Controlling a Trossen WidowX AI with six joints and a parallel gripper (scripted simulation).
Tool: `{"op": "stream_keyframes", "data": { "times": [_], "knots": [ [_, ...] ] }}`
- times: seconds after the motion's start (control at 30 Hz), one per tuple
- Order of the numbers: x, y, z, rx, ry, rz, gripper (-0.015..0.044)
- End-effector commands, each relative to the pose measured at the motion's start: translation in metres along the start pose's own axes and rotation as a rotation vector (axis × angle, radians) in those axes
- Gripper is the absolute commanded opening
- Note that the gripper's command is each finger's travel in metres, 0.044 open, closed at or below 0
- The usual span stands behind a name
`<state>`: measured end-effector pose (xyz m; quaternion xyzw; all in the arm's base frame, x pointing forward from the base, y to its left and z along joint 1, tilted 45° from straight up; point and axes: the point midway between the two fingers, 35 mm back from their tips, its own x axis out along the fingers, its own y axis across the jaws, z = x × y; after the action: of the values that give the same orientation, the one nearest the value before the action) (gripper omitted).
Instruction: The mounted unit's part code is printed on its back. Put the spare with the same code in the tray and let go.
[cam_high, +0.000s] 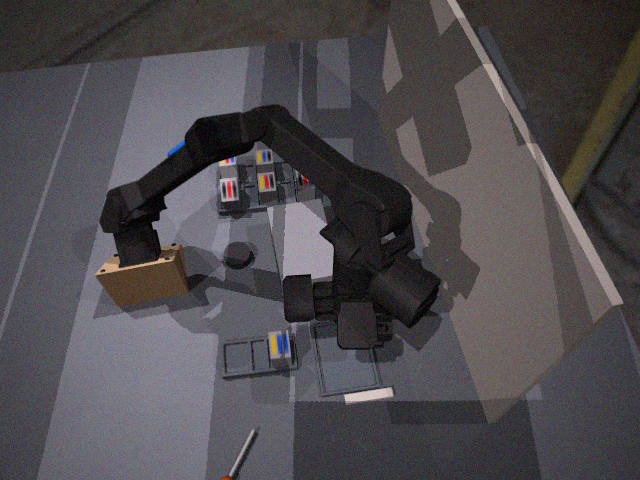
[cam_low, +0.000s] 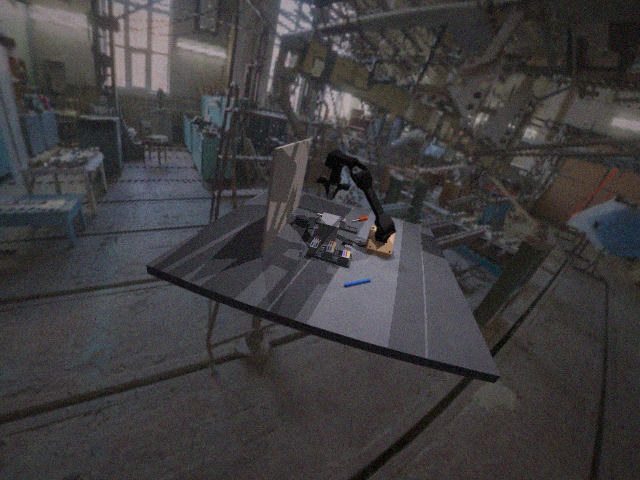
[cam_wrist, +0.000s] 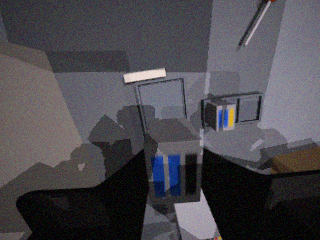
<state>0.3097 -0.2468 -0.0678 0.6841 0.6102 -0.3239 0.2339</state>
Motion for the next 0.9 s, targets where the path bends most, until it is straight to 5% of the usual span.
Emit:
{"op": "stream_keyframes", "data": {
  "times": [0.0,0.87],
  "knots": [
    [0.003,0.0,0.001,0.009,0.005,0.002,0.0],
    [0.023,0.003,0.002,0.009,0.004,0.003,0.0]
  ]
}}
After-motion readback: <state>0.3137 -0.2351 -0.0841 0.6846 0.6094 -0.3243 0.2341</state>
